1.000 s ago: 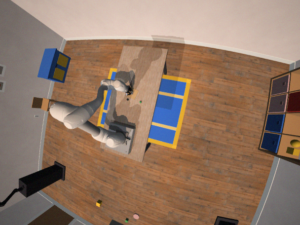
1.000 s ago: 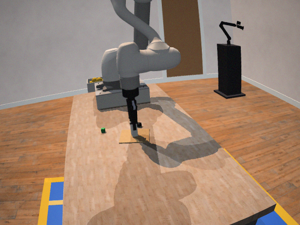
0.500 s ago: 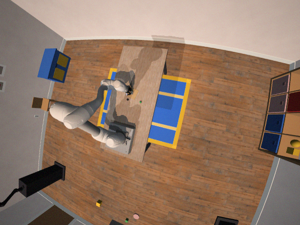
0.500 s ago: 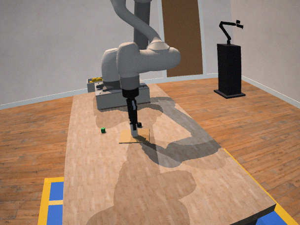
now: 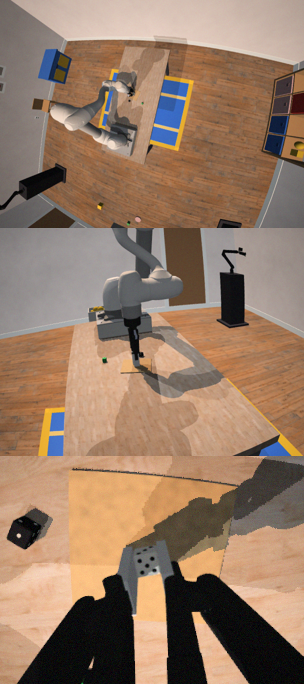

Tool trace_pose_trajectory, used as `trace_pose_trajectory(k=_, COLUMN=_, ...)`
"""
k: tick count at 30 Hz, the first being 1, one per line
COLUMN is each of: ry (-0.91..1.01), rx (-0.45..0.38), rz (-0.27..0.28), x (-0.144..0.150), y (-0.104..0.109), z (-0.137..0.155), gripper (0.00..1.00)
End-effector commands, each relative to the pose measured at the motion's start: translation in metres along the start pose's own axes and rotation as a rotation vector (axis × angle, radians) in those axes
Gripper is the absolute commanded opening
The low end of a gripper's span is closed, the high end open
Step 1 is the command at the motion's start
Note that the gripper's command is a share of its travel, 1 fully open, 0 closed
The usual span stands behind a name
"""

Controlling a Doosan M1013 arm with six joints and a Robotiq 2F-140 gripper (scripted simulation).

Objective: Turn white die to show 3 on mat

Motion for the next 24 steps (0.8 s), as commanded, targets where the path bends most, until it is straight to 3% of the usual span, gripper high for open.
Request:
trace_pose_trajectory(k=1, ry=0.000, rx=0.000, rz=0.000, x=0.0000, y=0.0001, z=0.0000, gripper=0.17)
trace_pose_trajectory(k=9, ry=0.000, rx=0.000, rz=0.000, x=0.0000, y=0.0001, z=0.0000, gripper=0.21)
trace_pose_trajectory(k=24, ry=0.000, rx=0.000, rz=0.000, x=0.0000, y=0.0031, z=0.0000, gripper=0.21)
Point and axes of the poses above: the point where the finger pads meet when closed, its own y axis back along the fingers, its own x axis across the jaws, z = x × y, the point moved 2 cm from there along y, back along the fingers, and after that the axes turned 1 degree about y, right-handed, at the moved point
